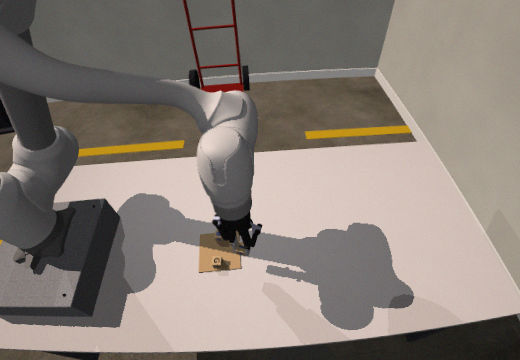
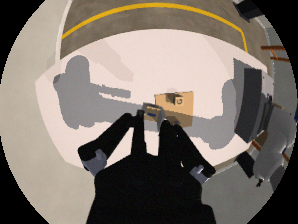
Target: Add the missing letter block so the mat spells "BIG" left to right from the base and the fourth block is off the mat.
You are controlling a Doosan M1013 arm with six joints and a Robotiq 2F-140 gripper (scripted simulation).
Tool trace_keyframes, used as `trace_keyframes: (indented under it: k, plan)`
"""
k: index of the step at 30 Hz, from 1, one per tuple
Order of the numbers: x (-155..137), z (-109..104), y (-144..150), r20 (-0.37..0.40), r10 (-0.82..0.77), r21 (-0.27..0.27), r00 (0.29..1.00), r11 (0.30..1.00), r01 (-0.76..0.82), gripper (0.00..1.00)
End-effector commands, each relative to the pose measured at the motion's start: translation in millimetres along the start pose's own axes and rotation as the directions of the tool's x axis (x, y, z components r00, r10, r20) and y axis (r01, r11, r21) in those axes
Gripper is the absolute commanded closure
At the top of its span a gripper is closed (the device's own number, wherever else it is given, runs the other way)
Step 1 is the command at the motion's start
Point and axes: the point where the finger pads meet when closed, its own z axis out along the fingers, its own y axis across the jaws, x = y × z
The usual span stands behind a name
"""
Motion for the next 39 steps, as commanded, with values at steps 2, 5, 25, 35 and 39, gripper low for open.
trace_keyframes:
  k: [2,5,25,35,39]
  plan:
    - [-13.1,-0.7,58.8,0.006,-0.159,0.008,0.987,0.987,0.159,0.84]
    - [-17.5,0.8,88.6,0.005,-0.236,0.008,0.972,0.972,0.236,0.84]
    - [-19.1,5.3,100.4,0.006,-0.266,0.008,0.964,0.964,0.266,0.84]
    - [-20.0,31.6,100.1,0.006,-0.266,0.008,0.964,0.964,0.266,0.84]
    - [-20.7,50.9,99.9,0.006,-0.266,0.008,0.964,0.964,0.266,0.84]
